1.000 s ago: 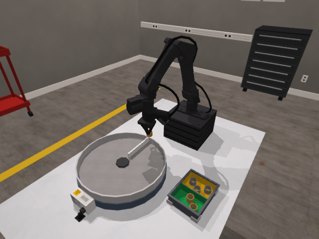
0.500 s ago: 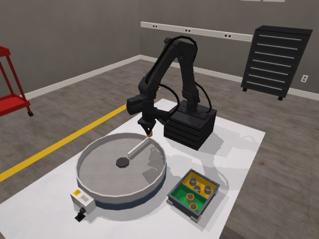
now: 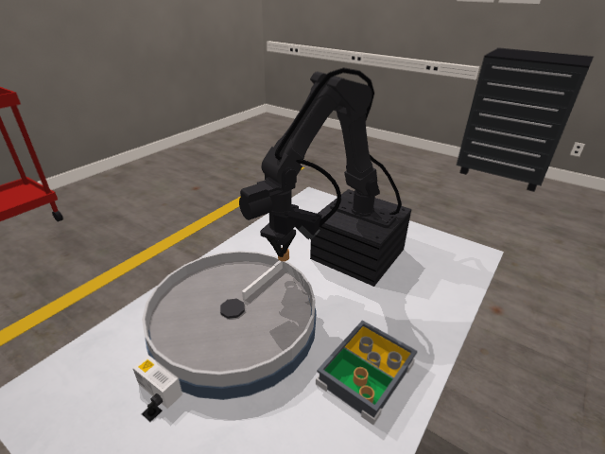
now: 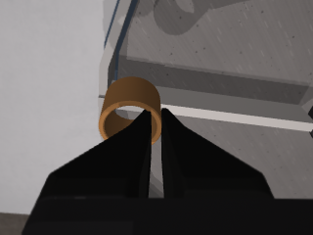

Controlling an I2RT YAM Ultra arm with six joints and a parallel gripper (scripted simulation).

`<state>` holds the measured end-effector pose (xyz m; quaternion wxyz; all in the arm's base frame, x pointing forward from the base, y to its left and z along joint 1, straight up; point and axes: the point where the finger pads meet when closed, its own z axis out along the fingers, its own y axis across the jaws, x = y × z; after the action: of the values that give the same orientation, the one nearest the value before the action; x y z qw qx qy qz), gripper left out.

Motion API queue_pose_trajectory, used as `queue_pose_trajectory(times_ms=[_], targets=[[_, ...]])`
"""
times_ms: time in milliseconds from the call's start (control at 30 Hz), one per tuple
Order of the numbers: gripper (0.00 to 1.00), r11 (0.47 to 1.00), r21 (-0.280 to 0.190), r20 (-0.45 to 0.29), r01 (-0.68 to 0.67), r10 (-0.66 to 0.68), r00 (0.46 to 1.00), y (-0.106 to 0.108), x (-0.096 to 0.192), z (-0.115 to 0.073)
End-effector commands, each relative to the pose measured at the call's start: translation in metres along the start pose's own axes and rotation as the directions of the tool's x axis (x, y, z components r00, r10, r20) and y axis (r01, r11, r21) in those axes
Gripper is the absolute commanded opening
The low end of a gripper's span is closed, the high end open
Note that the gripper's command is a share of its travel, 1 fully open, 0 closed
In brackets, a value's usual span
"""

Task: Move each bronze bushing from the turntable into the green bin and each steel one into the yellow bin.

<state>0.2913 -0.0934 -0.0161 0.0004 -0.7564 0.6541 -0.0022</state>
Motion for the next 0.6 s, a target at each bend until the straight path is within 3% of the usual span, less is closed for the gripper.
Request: queue_pose_trajectory(times_ms=[0,167,200,267,567], targets=[[0.00,0.999,0.000,0.001,-0.040,0.040,0.999,-0.009,-0.001,-0.003],[0.00,0.997,0.000,0.001,-0.072,0.072,0.997,-0.012,-0.002,-0.004],[0.00,0.996,0.018,-0.005,-0.084,0.084,0.996,-0.015,-0.002,-0.009],[0.00,0.994,0.000,0.001,-0.111,0.111,0.994,-0.015,-0.004,-0.004],[0.00,0.965,0.000,0.001,-0.261,0.261,0.965,-0.030,-0.010,-0.006]])
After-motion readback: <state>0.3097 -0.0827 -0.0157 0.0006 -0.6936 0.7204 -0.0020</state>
